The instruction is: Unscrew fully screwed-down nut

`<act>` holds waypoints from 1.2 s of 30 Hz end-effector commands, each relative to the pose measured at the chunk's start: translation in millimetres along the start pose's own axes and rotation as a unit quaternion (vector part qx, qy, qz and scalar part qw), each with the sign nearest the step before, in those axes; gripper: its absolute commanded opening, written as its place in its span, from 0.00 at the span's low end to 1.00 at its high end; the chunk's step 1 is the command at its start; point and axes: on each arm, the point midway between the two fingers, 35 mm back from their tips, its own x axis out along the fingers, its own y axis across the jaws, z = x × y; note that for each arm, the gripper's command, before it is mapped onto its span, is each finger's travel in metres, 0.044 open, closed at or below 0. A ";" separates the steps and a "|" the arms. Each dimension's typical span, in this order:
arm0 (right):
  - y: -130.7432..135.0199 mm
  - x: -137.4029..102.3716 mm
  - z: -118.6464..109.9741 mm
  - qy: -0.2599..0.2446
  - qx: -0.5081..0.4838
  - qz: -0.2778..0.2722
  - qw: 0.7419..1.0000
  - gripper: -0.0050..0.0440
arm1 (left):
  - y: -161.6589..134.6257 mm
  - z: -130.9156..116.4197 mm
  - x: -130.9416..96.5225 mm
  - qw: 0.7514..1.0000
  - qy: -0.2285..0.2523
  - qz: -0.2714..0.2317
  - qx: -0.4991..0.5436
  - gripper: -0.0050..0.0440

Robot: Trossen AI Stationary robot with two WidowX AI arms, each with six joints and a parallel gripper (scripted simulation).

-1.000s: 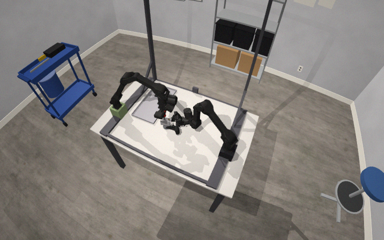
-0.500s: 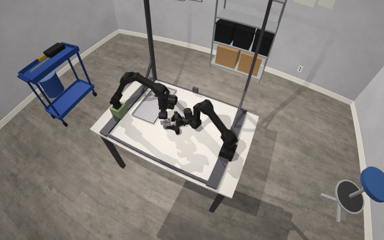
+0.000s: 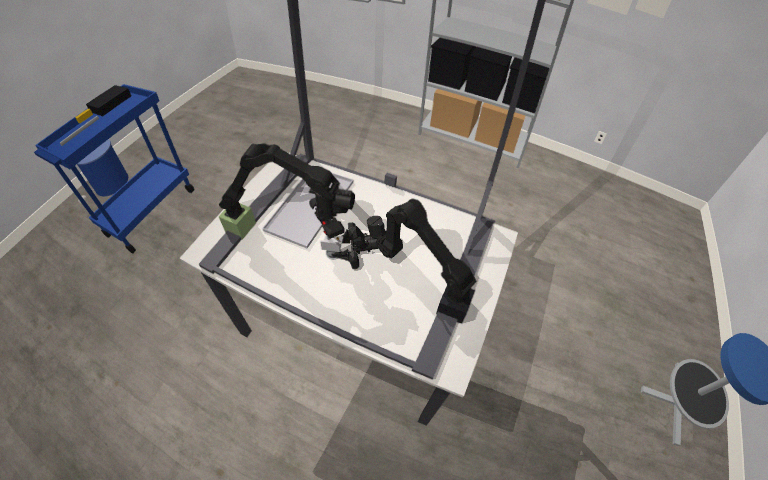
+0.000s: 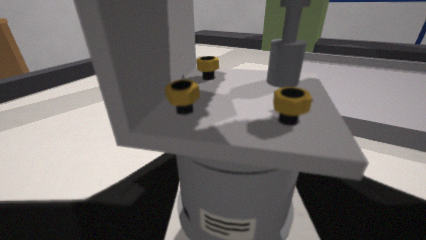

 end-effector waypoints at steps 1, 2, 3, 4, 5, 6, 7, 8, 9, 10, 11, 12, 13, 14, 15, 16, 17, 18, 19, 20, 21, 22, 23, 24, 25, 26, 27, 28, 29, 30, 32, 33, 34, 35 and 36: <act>-1.9 -12.8 1.2 -0.011 -0.085 -0.010 0.996 0.37 | -4.2 15.7 3.5 1.000 -0.014 -0.001 -0.013 0.60; -1.9 -12.7 1.2 -0.011 -0.106 -0.010 0.994 0.37 | -4.2 15.7 3.5 1.000 -0.014 -0.001 -0.013 0.60; -1.9 -12.7 1.2 -0.011 -0.126 -0.011 0.992 0.37 | -4.2 15.7 3.5 1.000 -0.014 -0.001 -0.013 0.60; -1.9 -12.7 1.2 -0.011 -0.146 -0.011 0.989 0.37 | -4.2 15.7 3.5 1.000 -0.014 -0.001 -0.013 0.60; -1.9 -12.7 1.2 -0.011 -0.146 -0.011 0.989 0.37 | -4.2 15.7 3.5 1.000 -0.014 -0.001 -0.013 0.60; -1.9 -12.7 1.2 -0.010 -0.146 -0.011 0.989 0.37 | -4.2 15.7 3.5 1.000 -0.014 -0.001 -0.013 0.60; -1.9 -12.7 1.2 -0.010 -0.146 -0.011 0.989 0.37 | -4.2 15.7 3.5 1.000 -0.014 -0.001 -0.013 0.60; -1.9 -12.7 1.2 -0.010 -0.146 -0.011 0.989 0.37 | -4.2 15.7 3.5 1.000 -0.014 -0.001 -0.013 0.60; -1.9 -12.7 1.2 -0.010 -0.146 -0.011 0.989 0.37 | -4.2 15.7 3.5 1.000 -0.014 -0.001 -0.013 0.60; -2.1 -13.1 1.3 -0.010 -0.166 -0.012 0.986 0.37 | -4.2 15.7 3.5 1.000 -0.014 -0.001 -0.013 0.60; -2.1 -13.1 1.3 -0.010 -0.186 -0.012 0.982 0.37 | -4.2 15.7 3.5 1.000 -0.014 -0.001 -0.013 0.60; -2.1 -13.0 1.3 -0.010 -0.206 -0.012 0.978 0.37 | -4.2 15.7 3.5 1.000 -0.014 -0.001 -0.013 0.60; -2.1 -13.0 1.3 -0.010 -0.226 -0.012 0.974 0.37 | -4.2 15.7 3.5 1.000 -0.014 -0.001 -0.013 0.60; -2.1 -13.0 1.3 -0.009 -0.246 -0.012 0.969 0.37 | -4.2 15.7 3.5 1.000 -0.014 -0.001 -0.013 0.60; -2.1 -13.0 1.3 -0.009 -0.266 -0.013 0.964 0.37 | -4.2 15.7 3.5 1.000 -0.014 -0.001 -0.013 0.60; -2.2 -13.0 1.3 -0.009 -0.285 -0.013 0.958 0.37 | -4.2 15.7 3.5 1.000 -0.014 -0.001 -0.013 0.60; -2.2 -13.0 1.3 -0.009 -0.304 -0.013 0.952 0.37 | -4.2 15.7 3.5 1.000 -0.014 -0.001 -0.013 0.60; -2.2 -12.9 1.3 -0.008 -0.324 -0.013 0.946 0.37 | -4.2 15.7 3.5 1.000 -0.014 -0.001 -0.013 0.60; -2.3 -12.9 1.3 -0.008 -0.343 -0.013 0.939 0.37 | -4.2 15.7 3.5 1.000 -0.014 -0.001 -0.013 0.60; -2.3 -12.9 1.3 -0.008 -0.362 -0.014 0.932 0.37 | -4.2 15.7 3.5 1.000 -0.014 -0.001 -0.013 0.60; -2.3 -12.9 1.3 -0.008 -0.381 -0.014 0.925 0.37 | -4.2 15.7 3.5 1.000 -0.014 -0.001 -0.013 0.60; -2.3 -12.9 1.2 -0.008 -0.381 -0.014 0.925 0.37 | -4.2 15.7 3.5 1.000 -0.014 -0.001 -0.013 0.60; -2.4 -12.9 1.2 -0.008 -0.381 -0.014 0.925 0.37 | -4.2 15.7 3.5 1.000 -0.014 -0.001 -0.013 0.60; -2.4 -12.8 1.2 -0.008 -0.381 -0.014 0.925 0.37 | -4.2 15.7 3.5 1.000 -0.014 -0.001 -0.013 0.60; -2.4 -12.8 1.2 -0.008 -0.381 -0.014 0.925 0.37 | -4.2 15.7 3.5 1.000 -0.014 -0.001 -0.013 0.60; -2.4 -12.8 1.2 -0.008 -0.381 -0.014 0.925 0.37 | -4.2 15.7 3.5 1.000 -0.014 -0.001 -0.013 0.60; -2.5 -13.2 1.4 -0.007 -0.400 -0.014 0.917 0.37 | -4.2 15.7 3.5 1.000 -0.014 -0.001 -0.013 0.60; -2.5 -13.2 1.4 -0.007 -0.418 -0.015 0.908 0.37 | -4.2 15.7 3.5 1.000 -0.014 -0.001 -0.013 0.60; -2.5 -13.2 1.4 -0.007 -0.436 -0.015 0.900 0.37 | -4.2 15.7 3.5 1.000 -0.014 -0.001 -0.013 0.60; -2.5 -13.2 1.4 -0.006 -0.455 -0.015 0.890 0.37 | -4.2 15.7 3.5 1.000 -0.014 -0.001 -0.013 0.60; -2.6 -13.2 1.4 -0.006 -0.491 -0.015 0.871 0.37 | -4.2 15.7 3.5 1.000 -0.014 -0.001 -0.013 0.60; -2.6 -13.1 1.4 -0.006 -0.508 -0.015 0.861 0.37 | -4.2 15.7 3.5 1.000 -0.014 -0.001 -0.013 0.60; -2.6 -13.1 1.4 -0.005 -0.526 -0.015 0.851 0.37 | -4.2 15.7 3.5 1.000 -0.014 -0.001 -0.013 0.60; -2.6 -13.1 1.4 -0.005 -0.543 -0.016 0.840 0.37 | -4.2 15.7 3.5 1.000 -0.014 -0.001 -0.013 0.60; -2.6 -13.1 1.4 -0.005 -0.560 -0.016 0.828 0.37 | -4.2 15.7 3.5 1.000 -0.014 -0.001 -0.013 0.60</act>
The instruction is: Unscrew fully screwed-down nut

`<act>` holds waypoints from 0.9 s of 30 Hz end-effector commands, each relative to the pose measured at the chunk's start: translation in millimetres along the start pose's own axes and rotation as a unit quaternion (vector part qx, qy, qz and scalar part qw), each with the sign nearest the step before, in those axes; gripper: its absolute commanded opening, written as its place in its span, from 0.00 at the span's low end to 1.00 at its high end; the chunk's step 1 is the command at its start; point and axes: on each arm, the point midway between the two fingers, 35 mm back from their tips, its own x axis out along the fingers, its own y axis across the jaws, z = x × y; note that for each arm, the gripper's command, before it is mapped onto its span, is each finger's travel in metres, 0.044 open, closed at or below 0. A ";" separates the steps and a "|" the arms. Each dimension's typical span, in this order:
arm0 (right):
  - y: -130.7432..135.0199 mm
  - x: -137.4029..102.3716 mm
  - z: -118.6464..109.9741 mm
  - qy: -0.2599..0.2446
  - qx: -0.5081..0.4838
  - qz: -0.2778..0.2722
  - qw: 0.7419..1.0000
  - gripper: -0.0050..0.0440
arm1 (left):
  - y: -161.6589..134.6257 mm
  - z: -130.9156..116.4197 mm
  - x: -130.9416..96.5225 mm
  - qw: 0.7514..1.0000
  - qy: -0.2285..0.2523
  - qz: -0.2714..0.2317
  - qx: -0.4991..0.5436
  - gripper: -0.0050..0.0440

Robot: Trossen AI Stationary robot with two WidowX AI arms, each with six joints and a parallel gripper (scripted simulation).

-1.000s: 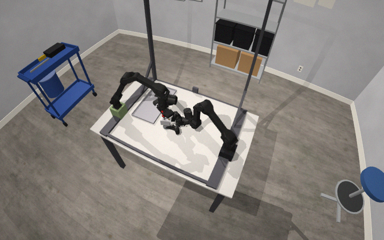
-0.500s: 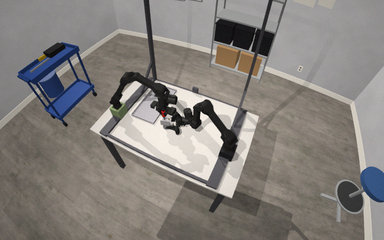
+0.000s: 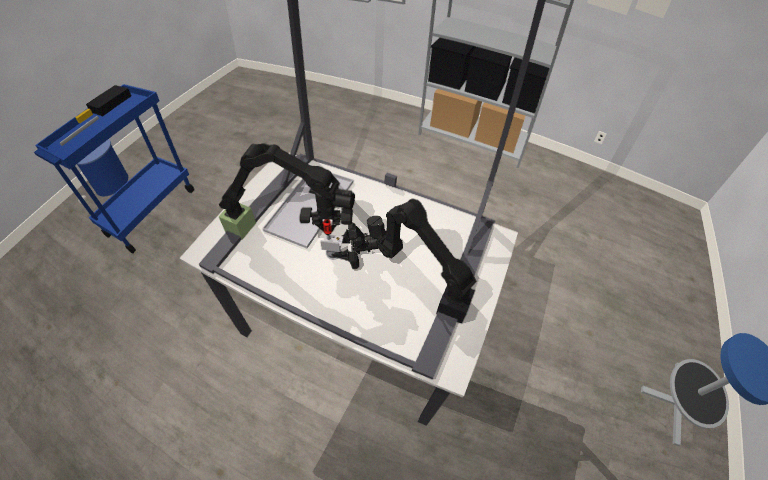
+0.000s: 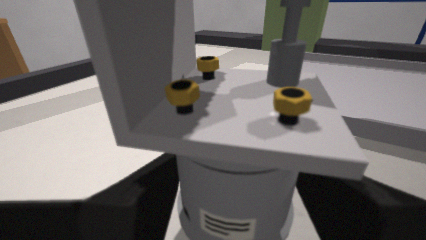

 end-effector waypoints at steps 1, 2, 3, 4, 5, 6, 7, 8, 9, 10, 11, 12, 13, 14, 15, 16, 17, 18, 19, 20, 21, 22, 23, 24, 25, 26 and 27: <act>-3.2 -13.1 -2.1 0.005 -0.088 -0.017 0.996 0.37 | -4.2 15.7 3.5 1.000 -0.014 -0.001 -0.013 0.60; -3.2 -13.1 -2.1 0.006 -0.109 -0.017 0.994 0.37 | -4.2 15.7 3.5 1.000 -0.014 -0.001 -0.013 0.60; -3.2 -13.0 -2.1 0.006 -0.109 -0.017 0.994 0.37 | -4.2 15.7 3.5 1.000 -0.014 -0.001 -0.013 0.60; -3.2 -13.0 -2.1 0.006 -0.109 -0.017 0.994 0.37 | -4.2 15.7 3.5 1.000 -0.014 -0.001 -0.013 0.60; -3.2 -13.0 -2.1 0.006 -0.109 -0.017 0.994 0.37 | -4.2 15.7 3.5 1.000 -0.014 -0.001 -0.013 0.60; -3.2 -13.0 -2.1 0.006 -0.109 -0.017 0.994 0.37 | -4.2 15.7 3.5 1.000 -0.014 -0.001 -0.013 0.60; -3.2 -13.0 -2.1 0.006 -0.109 -0.017 0.994 0.37 | -4.2 15.7 3.5 1.000 -0.014 -0.001 -0.013 0.60; -3.3 -13.1 -2.1 0.006 -0.115 -0.017 0.993 0.37 | -4.2 15.7 3.5 1.000 -0.014 -0.001 -0.013 0.60; -3.3 -13.1 -2.1 0.006 -0.120 -0.017 0.993 0.37 | -4.2 15.7 3.5 1.000 -0.014 -0.001 -0.013 0.60; -3.3 -13.1 -2.1 0.006 -0.126 -0.017 0.992 0.37 | -4.2 15.7 3.5 1.000 -0.014 -0.001 -0.013 0.60; -3.3 -13.1 -2.1 0.006 -0.132 -0.017 0.991 0.37 | -4.2 15.7 3.5 1.000 -0.014 -0.001 -0.013 0.60; -3.3 -13.1 -2.1 0.006 -0.138 -0.017 0.990 0.37 | -4.2 15.7 3.5 1.000 -0.014 -0.001 -0.013 0.60; -3.3 -13.1 -2.1 0.006 -0.144 -0.017 0.989 0.37 | -4.2 15.7 3.5 1.000 -0.014 -0.001 -0.013 0.60; -3.3 -13.1 -2.1 0.007 -0.150 -0.017 0.988 0.37 | -4.2 15.7 3.5 1.000 -0.014 -0.001 -0.013 0.60; -3.3 -13.1 -2.1 0.007 -0.156 -0.017 0.988 0.37 | -4.2 15.7 3.5 1.000 -0.014 -0.001 -0.013 0.60; -3.3 -13.1 -2.1 0.007 -0.162 -0.017 0.987 0.37 | -4.2 15.7 3.5 1.000 -0.014 -0.001 -0.013 0.60; -3.3 -13.1 -2.1 0.007 -0.168 -0.017 0.986 0.37 | -4.2 15.7 3.5 1.000 -0.014 -0.001 -0.013 0.60; -3.3 -13.1 -2.1 0.007 -0.174 -0.017 0.985 0.37 | -4.2 15.7 3.5 1.000 -0.014 -0.001 -0.013 0.60; -3.3 -13.1 -2.1 0.007 -0.180 -0.017 0.983 0.37 | -4.2 15.7 3.5 1.000 -0.014 -0.001 -0.013 0.60; -4.0 -12.9 -2.2 0.008 -0.178 -0.017 0.984 0.37 | -4.2 15.7 3.5 1.000 -0.014 -0.001 -0.013 0.60; -4.0 -12.9 -2.2 0.008 -0.178 -0.017 0.984 0.37 | -4.2 15.7 3.5 1.000 -0.014 -0.001 -0.013 0.60; -4.0 -12.9 -2.2 0.008 -0.178 -0.017 0.984 0.37 | -4.2 15.7 3.5 1.000 -0.014 -0.001 -0.013 0.60; -4.0 -12.9 -2.2 0.008 -0.178 -0.017 0.984 0.37 | -4.2 15.7 3.5 1.000 -0.014 -0.001 -0.013 0.60; -4.0 -12.9 -2.2 0.008 -0.178 -0.017 0.984 0.37 | -4.2 15.7 3.5 1.000 -0.014 -0.001 -0.013 0.60; -4.0 -12.9 -2.1 0.008 -0.178 -0.017 0.984 0.37 | -4.2 15.7 3.5 1.000 -0.014 -0.001 -0.013 0.60; -4.0 -12.9 -2.1 0.008 -0.178 -0.017 0.984 0.37 | -4.2 15.7 3.5 1.000 -0.014 -0.001 -0.013 0.60; -4.0 -12.9 -2.1 0.008 -0.178 -0.017 0.984 0.37 | -4.2 15.7 3.5 1.000 -0.014 -0.001 -0.013 0.60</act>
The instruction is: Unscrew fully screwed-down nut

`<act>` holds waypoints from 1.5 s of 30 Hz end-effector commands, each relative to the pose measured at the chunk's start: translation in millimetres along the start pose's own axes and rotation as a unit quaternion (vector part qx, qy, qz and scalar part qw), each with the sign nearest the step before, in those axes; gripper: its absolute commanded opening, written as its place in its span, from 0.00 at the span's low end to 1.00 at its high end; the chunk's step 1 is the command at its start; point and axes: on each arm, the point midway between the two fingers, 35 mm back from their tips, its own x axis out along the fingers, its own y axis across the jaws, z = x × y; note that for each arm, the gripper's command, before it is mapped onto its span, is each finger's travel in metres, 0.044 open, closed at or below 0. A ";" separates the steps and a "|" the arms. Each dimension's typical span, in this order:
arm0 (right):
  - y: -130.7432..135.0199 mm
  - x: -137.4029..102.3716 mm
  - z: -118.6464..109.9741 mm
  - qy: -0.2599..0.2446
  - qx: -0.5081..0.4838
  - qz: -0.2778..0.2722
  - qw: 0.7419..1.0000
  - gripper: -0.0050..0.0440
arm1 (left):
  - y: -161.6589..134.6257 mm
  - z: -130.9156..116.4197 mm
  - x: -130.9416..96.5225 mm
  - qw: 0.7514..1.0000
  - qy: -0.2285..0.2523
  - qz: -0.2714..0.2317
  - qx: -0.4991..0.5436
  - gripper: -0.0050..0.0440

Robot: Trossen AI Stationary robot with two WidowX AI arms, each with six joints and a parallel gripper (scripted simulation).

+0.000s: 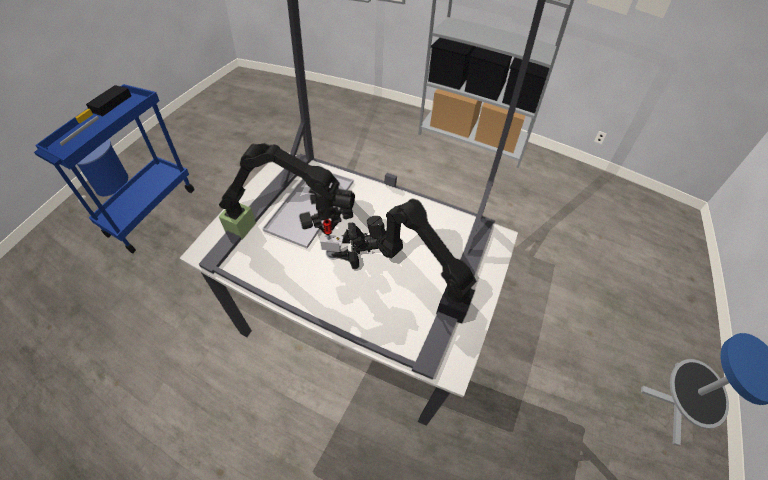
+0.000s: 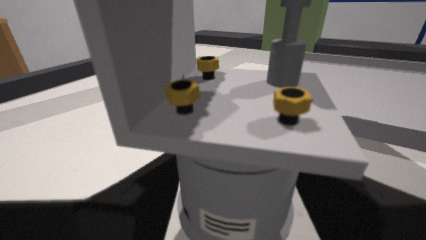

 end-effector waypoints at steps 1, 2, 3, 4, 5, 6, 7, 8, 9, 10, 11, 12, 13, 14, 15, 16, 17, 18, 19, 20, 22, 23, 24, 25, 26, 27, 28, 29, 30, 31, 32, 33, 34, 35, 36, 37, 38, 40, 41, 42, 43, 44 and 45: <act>-3.3 -12.9 -3.5 0.011 -0.003 -0.016 1.000 0.37 | -4.2 15.7 3.5 1.000 -0.014 -0.001 -0.013 0.60; -3.3 -12.9 -3.5 0.011 -0.003 -0.016 1.000 0.37 | -4.2 15.7 3.5 1.000 -0.014 -0.001 -0.013 0.60; -3.3 -12.9 -3.5 0.011 -0.003 -0.016 1.000 0.37 | -4.2 15.7 3.5 1.000 -0.014 -0.001 -0.013 0.60; -3.3 -12.9 -3.5 0.011 -0.003 -0.016 1.000 0.37 | -4.2 15.7 3.5 1.000 -0.014 -0.001 -0.013 0.60; -3.3 -12.9 -3.5 0.011 -0.003 -0.016 1.000 0.37 | -4.2 15.7 3.5 1.000 -0.014 -0.001 -0.013 0.60; -3.3 -12.9 -3.5 0.011 -0.003 -0.016 1.000 0.37 | -4.2 15.7 3.5 1.000 -0.014 -0.001 -0.013 0.60; -3.3 -12.9 -3.5 0.011 -0.003 -0.016 1.000 0.37 | -4.2 15.7 3.5 1.000 -0.014 -0.001 -0.013 0.60; -3.3 -12.9 -3.5 0.011 -0.003 -0.016 1.000 0.37 | -4.2 15.7 3.5 1.000 -0.014 -0.001 -0.013 0.60; -3.3 -12.9 -3.5 0.011 -0.003 -0.016 1.000 0.37 | -4.2 15.7 3.5 1.000 -0.014 -0.001 -0.013 0.60; -3.3 -12.9 -3.5 0.011 -0.003 -0.016 1.000 0.37 | -4.2 15.7 3.5 1.000 -0.014 -0.001 -0.013 0.60; -3.3 -12.9 -3.5 0.011 -0.003 -0.016 1.000 0.37 | -4.2 15.7 3.5 1.000 -0.014 -0.001 -0.013 0.60; -3.3 -12.9 -3.5 0.011 -0.003 -0.016 1.000 0.37 | -4.2 15.7 3.5 1.000 -0.014 -0.001 -0.013 0.60; -3.3 -12.9 -3.5 0.011 -0.003 -0.016 1.000 0.37 | -4.2 15.7 3.5 1.000 -0.014 -0.001 -0.013 0.60; -3.3 -12.9 -3.5 0.011 -0.003 -0.016 1.000 0.37 | -4.2 15.7 3.5 1.000 -0.014 -0.001 -0.013 0.60; -3.3 -12.9 -3.5 0.011 -0.003 -0.016 1.000 0.61 | -4.2 15.7 3.5 1.000 -0.014 -0.001 -0.013 0.60; -3.3 -12.9 -3.5 0.011 -0.003 -0.016 1.000 0.61 | -4.2 15.7 3.5 1.000 -0.014 -0.001 -0.013 0.60; -3.3 -12.9 -3.5 0.011 -0.003 -0.016 1.000 0.61 | -4.2 15.7 3.5 1.000 -0.014 -0.001 -0.013 0.60; -3.3 -12.9 -3.5 0.011 -0.003 -0.016 1.000 0.61 | -4.2 15.7 3.5 1.000 -0.014 -0.001 -0.013 0.60; -3.3 -12.9 -3.5 0.011 -0.003 -0.016 1.000 0.61 | -4.2 15.7 3.5 1.000 -0.014 -0.001 -0.013 0.60; -3.3 -12.9 -3.5 0.011 -0.003 -0.016 1.000 0.61 | -4.2 15.7 3.5 1.000 -0.014 -0.001 -0.013 0.60; -3.3 -12.9 -3.5 0.011 -0.003 -0.016 1.000 0.61 | -4.2 15.7 3.5 1.000 -0.014 -0.001 -0.013 0.60; -3.3 -12.9 -3.5 0.011 -0.003 -0.016 1.000 0.61 | -4.2 15.7 3.5 1.000 -0.014 -0.001 -0.013 0.60; -3.3 -12.9 -3.5 0.011 -0.003 -0.016 1.000 0.61 | -4.2 15.7 3.5 1.000 -0.014 -0.001 -0.013 0.60; -3.3 -12.9 -3.5 0.011 -0.003 -0.016 1.000 0.61 | -4.2 15.7 3.5 1.000 -0.014 -0.001 -0.013 0.60; -3.3 -12.9 -3.5 0.011 -0.003 -0.016 1.000 0.61 | -4.2 15.7 3.5 1.000 -0.014 -0.001 -0.013 0.60; -3.3 -12.9 -3.5 0.011 -0.003 -0.016 1.000 0.61 | -4.2 15.7 3.5 1.000 -0.014 -0.001 -0.013 0.60; -3.3 -12.9 -3.5 0.011 -0.003 -0.016 1.000 0.61 | -4.2 15.7 3.5 1.000 -0.014 -0.001 -0.013 0.60; -3.3 -12.9 -3.5 0.011 -0.003 -0.016 1.000 0.61 | -4.2 15.7 3.5 1.000 -0.014 -0.001 -0.013 0.60; -3.3 -12.9 -3.5 0.011 -0.003 -0.016 1.000 0.61 | -4.2 15.7 3.5 1.000 -0.014 -0.001 -0.013 0.60; -3.3 -12.9 -3.5 0.011 -0.003 -0.016 1.000 0.61 | -4.2 15.7 3.5 1.000 -0.014 -0.001 -0.013 0.60; -3.3 -12.9 -3.5 0.011 -0.003 -0.016 1.000 0.61 | -4.2 15.7 3.5 1.000 -0.014 -0.001 -0.013 0.60; -3.3 -12.9 -3.5 0.011 -0.003 -0.016 1.000 0.61 | -4.2 15.7 3.5 1.000 -0.014 -0.001 -0.013 0.60; -3.3 -12.9 -3.5 0.011 -0.003 -0.016 1.000 0.61 | -4.2 15.7 3.5 1.000 -0.014 -0.001 -0.013 0.60; -3.3 -12.9 -3.5 0.011 -0.003 -0.016 1.000 0.61 | -4.2 15.7 3.5 1.000 -0.014 -0.001 -0.013 0.60; -3.3 -12.9 -3.5 0.011 -0.003 -0.016 1.000 0.61 | -4.2 15.7 3.5 1.000 -0.014 -0.001 -0.013 0.60; -3.3 -12.9 -3.5 0.011 -0.003 -0.016 1.000 0.61 | -4.2 15.7 3.5 1.000 -0.014 -0.001 -0.013 0.60; -3.3 -12.9 -3.5 0.011 -0.003 -0.016 1.000 0.61 | -4.2 15.7 3.5 1.000 -0.014 -0.001 -0.013 0.60; -3.3 -12.9 -3.5 0.011 -0.003 -0.016 1.000 0.61 | -4.2 15.7 3.5 1.000 -0.014 -0.001 -0.013 0.60; -3.3 -12.9 -3.5 0.011 -0.003 -0.016 1.000 0.61 | -4.2 15.7 3.5 1.000 -0.014 -0.001 -0.013 0.60; -3.3 -12.9 -3.5 0.011 -0.003 -0.016 1.000 0.61 | -4.2 15.7 3.5 1.000 -0.014 -0.001 -0.013 0.60; -3.3 -12.9 -3.5 0.011 -0.003 -0.016 1.000 0.61 | -4.2 15.7 3.5 1.000 -0.014 -0.001 -0.013 0.60; -3.3 -12.9 -3.5 0.011 -0.003 -0.016 1.000 0.61 | -4.2 15.7 3.5 1.000 -0.014 -0.001 -0.013 0.60; -3.3 -12.9 -3.5 0.011 -0.003 -0.016 1.000 0.61 | -4.2 15.7 3.5 1.000 -0.014 -0.001 -0.013 0.60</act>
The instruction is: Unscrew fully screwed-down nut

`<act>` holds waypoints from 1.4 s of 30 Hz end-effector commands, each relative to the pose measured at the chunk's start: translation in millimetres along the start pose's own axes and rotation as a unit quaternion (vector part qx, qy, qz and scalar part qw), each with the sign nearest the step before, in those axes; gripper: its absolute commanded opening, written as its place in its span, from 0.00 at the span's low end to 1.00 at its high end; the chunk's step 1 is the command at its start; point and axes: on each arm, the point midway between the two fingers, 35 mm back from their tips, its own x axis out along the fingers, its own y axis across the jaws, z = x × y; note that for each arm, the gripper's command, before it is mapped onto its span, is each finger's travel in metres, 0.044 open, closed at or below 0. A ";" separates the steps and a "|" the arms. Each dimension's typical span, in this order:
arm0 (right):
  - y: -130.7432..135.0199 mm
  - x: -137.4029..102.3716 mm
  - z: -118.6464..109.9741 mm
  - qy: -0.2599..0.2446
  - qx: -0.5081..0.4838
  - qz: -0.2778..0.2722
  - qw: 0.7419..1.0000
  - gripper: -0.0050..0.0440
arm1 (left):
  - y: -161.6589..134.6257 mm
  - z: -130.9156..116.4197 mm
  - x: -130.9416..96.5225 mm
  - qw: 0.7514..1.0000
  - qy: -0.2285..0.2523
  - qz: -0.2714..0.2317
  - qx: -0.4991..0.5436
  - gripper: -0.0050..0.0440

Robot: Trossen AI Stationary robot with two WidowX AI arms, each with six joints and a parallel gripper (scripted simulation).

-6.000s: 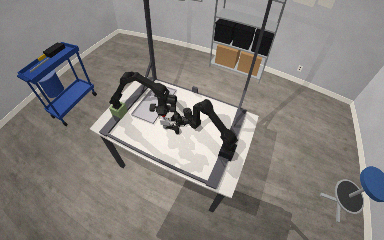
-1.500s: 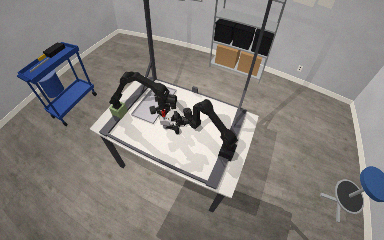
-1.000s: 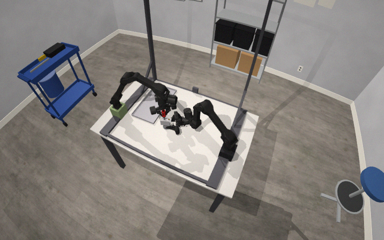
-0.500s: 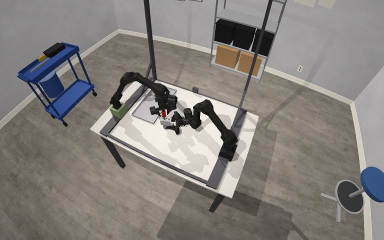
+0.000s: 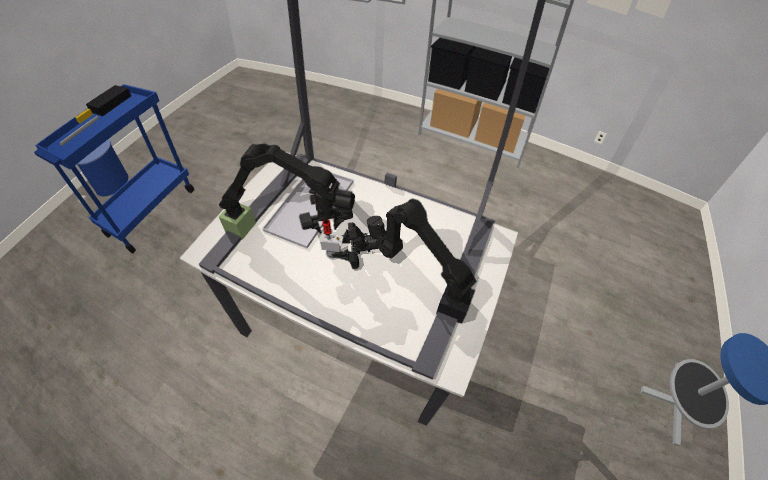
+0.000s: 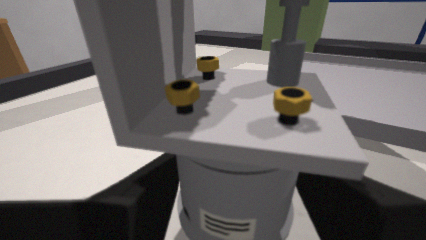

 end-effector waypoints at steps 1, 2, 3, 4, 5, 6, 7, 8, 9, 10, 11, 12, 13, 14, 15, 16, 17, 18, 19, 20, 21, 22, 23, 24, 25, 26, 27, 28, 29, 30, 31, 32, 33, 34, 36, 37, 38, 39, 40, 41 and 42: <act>-4.1 -14.2 -2.8 0.011 -0.002 -0.018 1.000 0.61 | -4.2 15.7 3.5 1.000 -0.014 -0.001 -0.013 0.60; -4.1 -14.2 -2.8 0.011 -0.002 -0.018 1.000 0.61 | -4.2 15.7 3.5 1.000 -0.014 -0.001 -0.013 0.60; -4.1 -14.2 -2.8 0.011 -0.002 -0.018 1.000 0.61 | -4.2 15.7 3.5 1.000 -0.014 -0.001 -0.013 0.60; -4.1 -14.2 -2.4 0.010 -0.004 -0.018 1.000 0.61 | -4.2 15.7 3.5 1.000 -0.014 -0.001 -0.013 0.60; -4.5 -14.0 -2.3 0.010 -0.004 -0.018 1.000 0.61 | -4.2 15.7 3.5 1.000 -0.014 -0.001 -0.013 0.60; -5.0 -13.9 -2.2 0.010 -0.003 -0.018 1.000 0.61 | -4.2 15.7 3.5 1.000 -0.014 -0.001 -0.013 0.60; -5.5 -13.7 -2.2 0.010 -0.003 -0.018 1.000 0.61 | -4.2 15.7 3.5 1.000 -0.014 -0.001 -0.013 0.60; -5.9 -13.6 -2.1 0.010 -0.003 -0.018 1.000 0.61 | -4.2 15.7 3.5 1.000 -0.014 -0.001 -0.013 0.60; -4.8 -14.2 -2.3 0.011 -0.002 -0.018 1.000 0.61 | -4.2 15.7 3.5 1.000 -0.014 -0.001 -0.013 0.60; -4.8 -14.2 -2.3 0.011 -0.002 -0.018 1.000 0.61 | -4.2 15.7 3.5 1.000 -0.014 -0.001 -0.013 0.60; -4.8 -14.2 -2.3 0.011 -0.002 -0.018 1.000 0.61 | -4.2 15.7 3.5 1.000 -0.014 -0.001 -0.013 0.60; -4.8 -14.2 -2.3 0.011 -0.002 -0.018 1.000 0.61 | -4.2 15.7 3.5 1.000 -0.014 -0.001 -0.013 0.60; -4.8 -14.2 -2.3 0.011 -0.002 -0.018 1.000 0.61 | -4.2 15.7 3.5 1.000 -0.014 -0.001 -0.013 0.60; -4.8 -14.2 -2.3 0.011 -0.002 -0.018 1.000 0.61 | -4.2 15.7 3.5 1.000 -0.014 -0.001 -0.013 0.60; -4.8 -14.2 -2.3 0.011 -0.002 -0.018 1.000 0.61 | -4.2 15.7 3.5 1.000 -0.014 -0.001 -0.013 0.60; -4.8 -14.2 -2.3 0.011 -0.002 -0.018 1.000 0.61 | -4.2 15.7 3.5 1.000 -0.014 -0.001 -0.013 0.60; -4.8 -14.2 -2.3 0.011 -0.002 -0.018 1.000 0.61 | -4.2 15.7 3.5 1.000 -0.014 -0.001 -0.013 0.60; -4.8 -14.2 -2.3 0.011 -0.002 -0.018 1.000 0.61 | -4.2 15.7 3.5 1.000 -0.014 -0.001 -0.013 0.60; -4.8 -14.2 -2.3 0.011 -0.002 -0.018 1.000 0.61 | -4.2 15.7 3.5 1.000 -0.014 -0.001 -0.013 0.60; -4.8 -14.2 -2.3 0.011 -0.002 -0.018 1.000 0.61 | -4.2 15.7 3.5 1.000 -0.014 -0.001 -0.013 0.60; -6.4 -13.4 -1.9 0.010 -0.003 -0.018 1.000 0.61 | -4.2 15.7 3.5 1.000 -0.014 -0.001 -0.013 0.60; -6.8 -13.3 -1.9 0.010 -0.003 -0.018 1.000 0.61 | -4.2 15.7 3.5 1.000 -0.014 -0.001 -0.013 0.60; -7.1 -13.2 -1.9 0.010 -0.002 -0.018 1.000 0.61 | -4.2 15.7 3.5 1.000 -0.014 -0.001 -0.013 0.60; -7.4 -13.0 -2.0 0.010 -0.002 -0.018 1.000 0.61 | -4.2 15.7 3.5 1.000 -0.014 -0.001 -0.013 0.60; -7.7 -12.9 -2.0 0.010 -0.002 -0.018 1.000 0.61 | -4.2 15.7 3.5 1.000 -0.014 -0.001 -0.013 0.60; -5.4 -14.2 -1.8 0.011 -0.002 -0.018 1.000 0.61 | -4.2 15.7 3.5 1.000 -0.014 -0.001 -0.013 0.60; -5.4 -14.2 -1.8 0.011 -0.002 -0.018 1.000 0.61 | -4.2 15.7 3.5 1.000 -0.014 -0.001 -0.013 0.60; -5.4 -14.2 -1.8 0.011 -0.002 -0.018 1.000 0.61 | -4.2 15.7 3.5 1.000 -0.014 -0.001 -0.013 0.60; -5.4 -14.2 -1.8 0.011 -0.002 -0.018 1.000 0.61 | -4.2 15.7 3.5 1.000 -0.014 -0.001 -0.013 0.60; -5.4 -14.2 -1.8 0.011 -0.002 -0.018 1.000 0.61 | -4.2 15.7 3.5 1.000 -0.014 -0.001 -0.013 0.60; -5.4 -14.2 -1.8 0.011 -0.002 -0.018 1.000 0.61 | -4.2 15.7 3.5 1.000 -0.014 -0.001 -0.013 0.60; -5.4 -14.2 -1.8 0.011 -0.002 -0.018 1.000 0.61 | -4.2 15.7 3.5 1.000 -0.014 -0.001 -0.013 0.60; -5.4 -14.2 -1.8 0.011 -0.002 -0.018 1.000 0.61 | -4.2 15.7 3.5 1.000 -0.014 -0.001 -0.013 0.60; -5.4 -14.2 -1.8 0.011 -0.002 -0.018 1.000 0.61 | -4.2 15.7 3.5 1.000 -0.014 -0.001 -0.013 0.60; -5.4 -14.2 -1.8 0.011 -0.002 -0.018 1.000 0.61 | -4.2 15.7 3.5 1.000 -0.014 -0.001 -0.013 0.60; -5.4 -14.2 -1.8 0.011 -0.002 -0.018 1.000 0.61 | -4.2 15.7 3.5 1.000 -0.014 -0.001 -0.013 0.60; -7.6 -12.4 -2.2 0.009 0.032 -0.018 0.999 0.61 | -4.2 15.7 3.5 1.000 -0.014 -0.001 -0.013 0.60; -7.5 -12.5 -2.2 0.008 0.065 -0.018 0.998 0.61 | -4.2 15.7 3.5 1.000 -0.014 -0.001 -0.013 0.60; -7.5 -12.5 -2.2 0.008 0.098 -0.018 0.995 0.61 | -4.2 15.7 3.5 1.000 -0.014 -0.001 -0.013 0.60; -7.5 -12.4 -2.2 0.007 0.129 -0.018 0.991 0.61 | -4.2 15.7 3.5 1.000 -0.014 -0.001 -0.013 0.60; -7.5 -12.3 -2.2 0.007 0.149 -0.018 0.989 0.61 | -4.2 15.7 3.5 1.000 -0.014 -0.001 -0.013 0.60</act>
